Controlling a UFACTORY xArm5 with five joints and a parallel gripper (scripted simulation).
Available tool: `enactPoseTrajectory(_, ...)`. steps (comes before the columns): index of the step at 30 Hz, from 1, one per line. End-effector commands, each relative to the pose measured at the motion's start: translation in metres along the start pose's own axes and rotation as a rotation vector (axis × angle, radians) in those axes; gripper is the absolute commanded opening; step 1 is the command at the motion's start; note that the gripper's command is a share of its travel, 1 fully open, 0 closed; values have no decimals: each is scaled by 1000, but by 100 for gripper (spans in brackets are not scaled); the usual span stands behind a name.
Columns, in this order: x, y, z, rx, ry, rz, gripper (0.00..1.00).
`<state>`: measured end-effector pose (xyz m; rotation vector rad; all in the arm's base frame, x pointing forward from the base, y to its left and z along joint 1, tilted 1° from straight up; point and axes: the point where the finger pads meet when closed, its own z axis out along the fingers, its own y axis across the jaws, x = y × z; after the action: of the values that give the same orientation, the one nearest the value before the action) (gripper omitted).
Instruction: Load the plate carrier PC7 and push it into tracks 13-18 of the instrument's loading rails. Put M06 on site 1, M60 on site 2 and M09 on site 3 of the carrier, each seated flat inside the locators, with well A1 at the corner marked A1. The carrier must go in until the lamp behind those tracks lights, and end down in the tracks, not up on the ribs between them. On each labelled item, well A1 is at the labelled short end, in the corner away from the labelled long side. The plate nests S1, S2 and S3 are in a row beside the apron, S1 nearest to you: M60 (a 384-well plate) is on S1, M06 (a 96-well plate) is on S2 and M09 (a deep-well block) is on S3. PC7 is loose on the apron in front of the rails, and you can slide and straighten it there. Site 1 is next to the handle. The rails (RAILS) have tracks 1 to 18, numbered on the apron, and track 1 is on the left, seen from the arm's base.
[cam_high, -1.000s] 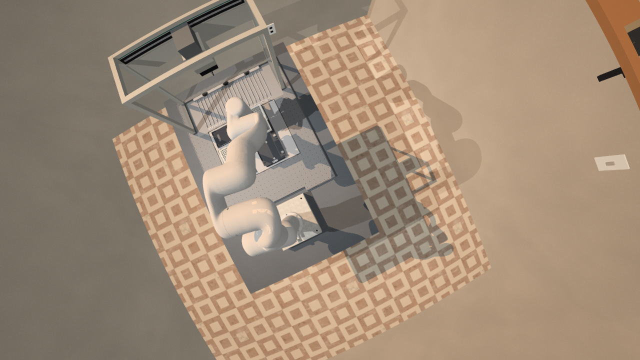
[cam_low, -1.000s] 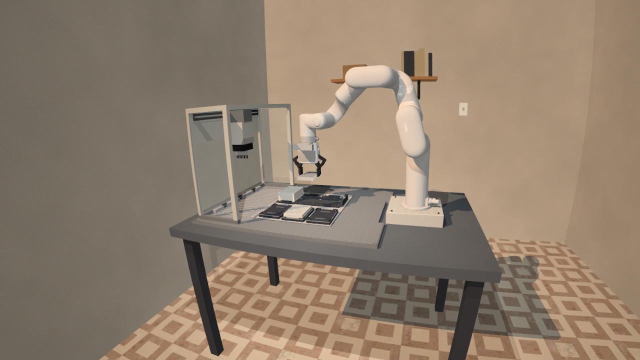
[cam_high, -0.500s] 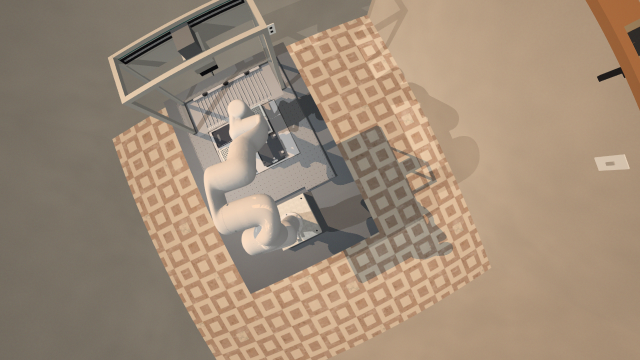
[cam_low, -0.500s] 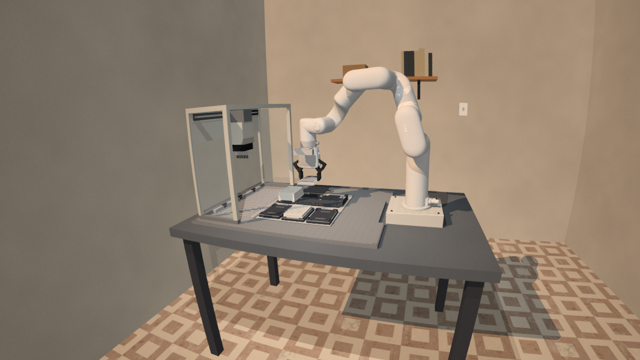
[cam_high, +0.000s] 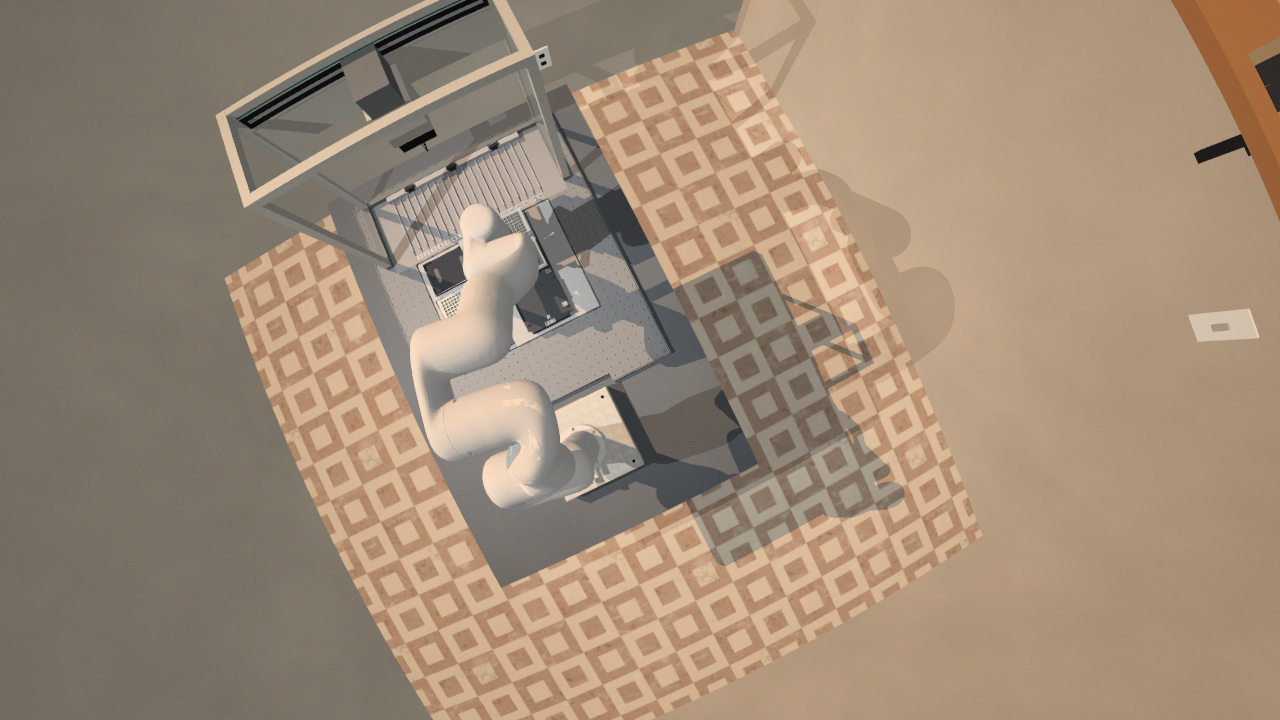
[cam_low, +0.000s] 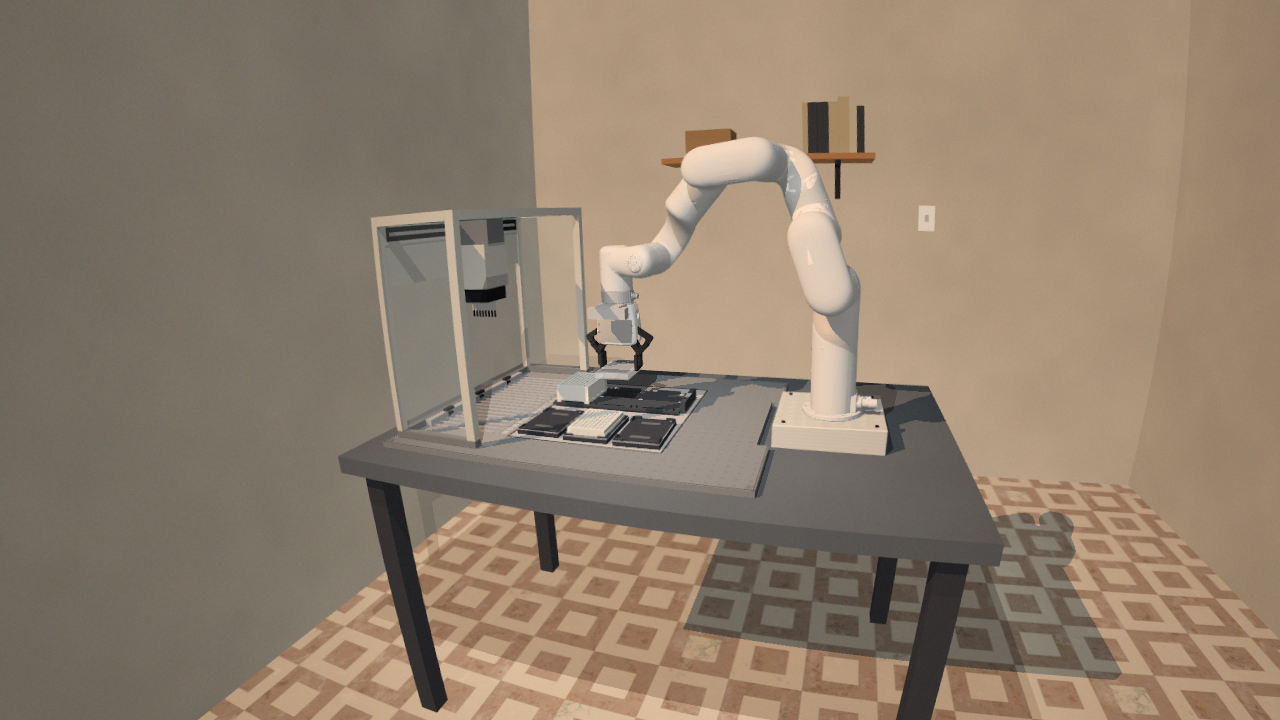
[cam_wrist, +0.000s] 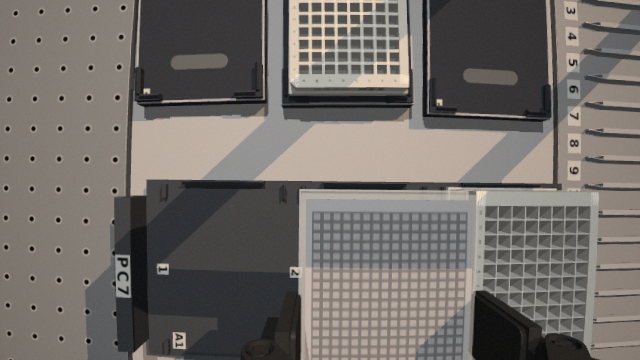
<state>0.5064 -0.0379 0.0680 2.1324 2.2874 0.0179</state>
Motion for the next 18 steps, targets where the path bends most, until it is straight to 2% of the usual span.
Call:
enactPoseTrajectory(1,0,2,5,-5,3,0,0)
enactPoseTrajectory(18,0,2,30,-5,3,0,0)
